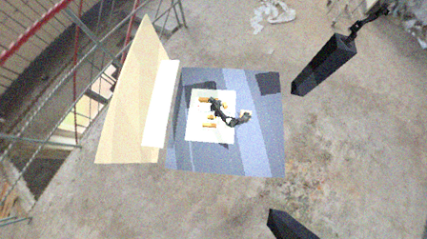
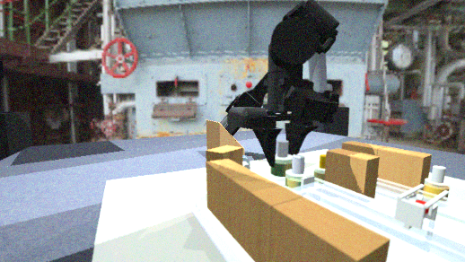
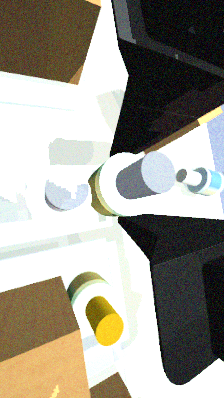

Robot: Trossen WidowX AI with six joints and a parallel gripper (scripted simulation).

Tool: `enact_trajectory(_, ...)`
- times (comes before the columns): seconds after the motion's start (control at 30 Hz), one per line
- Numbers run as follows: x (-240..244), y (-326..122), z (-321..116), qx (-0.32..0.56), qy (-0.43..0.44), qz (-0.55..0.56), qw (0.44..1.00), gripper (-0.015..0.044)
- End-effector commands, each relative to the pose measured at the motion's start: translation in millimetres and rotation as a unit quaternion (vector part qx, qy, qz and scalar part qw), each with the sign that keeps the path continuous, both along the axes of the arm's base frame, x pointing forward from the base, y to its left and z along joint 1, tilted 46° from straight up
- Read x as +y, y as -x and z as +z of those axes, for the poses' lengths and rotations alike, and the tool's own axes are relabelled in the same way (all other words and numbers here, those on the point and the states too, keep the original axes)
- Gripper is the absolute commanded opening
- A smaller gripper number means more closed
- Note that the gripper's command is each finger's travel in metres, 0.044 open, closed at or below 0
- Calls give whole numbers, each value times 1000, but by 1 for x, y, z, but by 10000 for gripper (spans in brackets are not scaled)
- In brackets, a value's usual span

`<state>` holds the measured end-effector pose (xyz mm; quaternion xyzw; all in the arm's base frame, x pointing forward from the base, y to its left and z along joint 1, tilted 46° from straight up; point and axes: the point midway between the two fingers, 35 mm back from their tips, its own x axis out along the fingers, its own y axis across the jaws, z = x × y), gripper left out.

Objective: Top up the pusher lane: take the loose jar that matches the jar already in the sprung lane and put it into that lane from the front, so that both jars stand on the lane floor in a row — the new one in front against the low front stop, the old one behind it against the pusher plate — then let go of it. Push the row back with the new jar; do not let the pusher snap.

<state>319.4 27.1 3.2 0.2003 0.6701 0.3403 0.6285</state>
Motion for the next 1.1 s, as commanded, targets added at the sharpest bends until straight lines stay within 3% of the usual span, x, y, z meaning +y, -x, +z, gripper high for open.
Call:
enact_trajectory(0.0, 2, -9, 3, -12, -5, -4, 1000, 0)
enact_trajectory(1.07, 4, -21, 6, -13, -5, -3, 1000, 0)
